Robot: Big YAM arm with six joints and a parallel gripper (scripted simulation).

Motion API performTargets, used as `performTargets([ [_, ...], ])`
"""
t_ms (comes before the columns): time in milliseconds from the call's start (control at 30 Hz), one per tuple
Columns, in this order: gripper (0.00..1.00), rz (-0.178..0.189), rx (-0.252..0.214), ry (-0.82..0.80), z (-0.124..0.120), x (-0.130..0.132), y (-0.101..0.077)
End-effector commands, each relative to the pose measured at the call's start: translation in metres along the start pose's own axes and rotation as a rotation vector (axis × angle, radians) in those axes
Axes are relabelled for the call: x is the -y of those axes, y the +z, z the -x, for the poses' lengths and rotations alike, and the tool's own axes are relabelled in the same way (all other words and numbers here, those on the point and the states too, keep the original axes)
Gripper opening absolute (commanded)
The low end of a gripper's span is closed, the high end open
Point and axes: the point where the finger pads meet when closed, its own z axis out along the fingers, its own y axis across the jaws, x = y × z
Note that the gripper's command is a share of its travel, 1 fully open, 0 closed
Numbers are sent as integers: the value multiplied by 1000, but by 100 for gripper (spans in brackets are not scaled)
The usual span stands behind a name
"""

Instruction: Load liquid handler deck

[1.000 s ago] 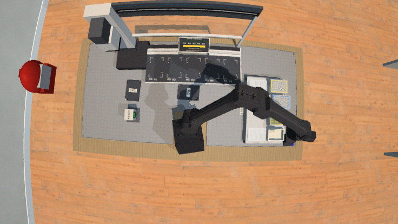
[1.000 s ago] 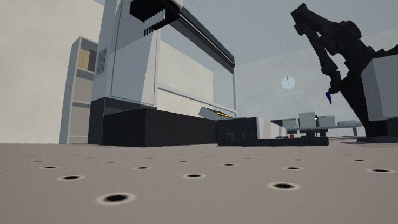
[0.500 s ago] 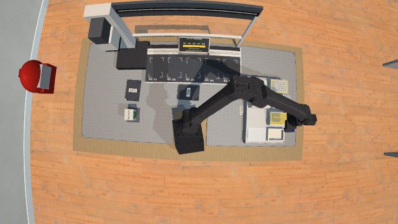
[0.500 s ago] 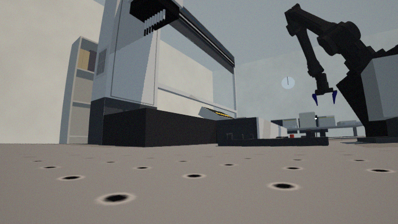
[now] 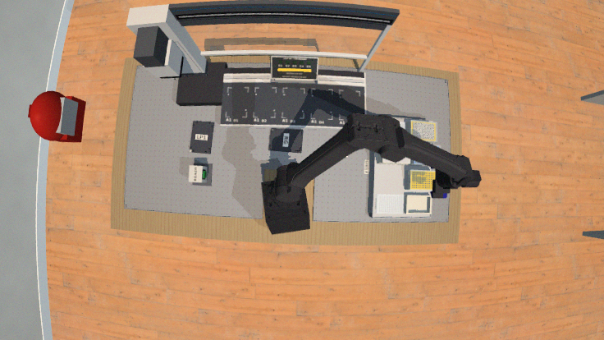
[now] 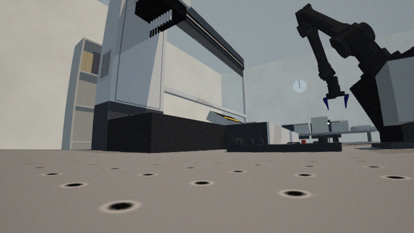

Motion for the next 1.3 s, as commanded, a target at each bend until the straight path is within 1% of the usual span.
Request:
performTargets([
  [0,100,2,49,0,15,-4,-21],
  [633,100,2,49,0,15,-4,-21],
  [667,100,4,74,-20,22,-28,-36],
  [700,100,5,76,-21,22,-34,-38],
  [933,100,9,74,-21,21,-71,-38],
  [967,100,7,58,-13,20,-71,-28],
  [1000,100,7,53,-11,20,-75,-25],
  [1067,100,10,70,-19,20,-90,-35],
  [1133,100,12,74,-21,20,-102,-38],
  [1200,100,12,74,-21,20,-102,-38],
  [1233,100,9,57,26,24,-78,-28],
  [1267,100,10,60,25,24,-84,-30],
])
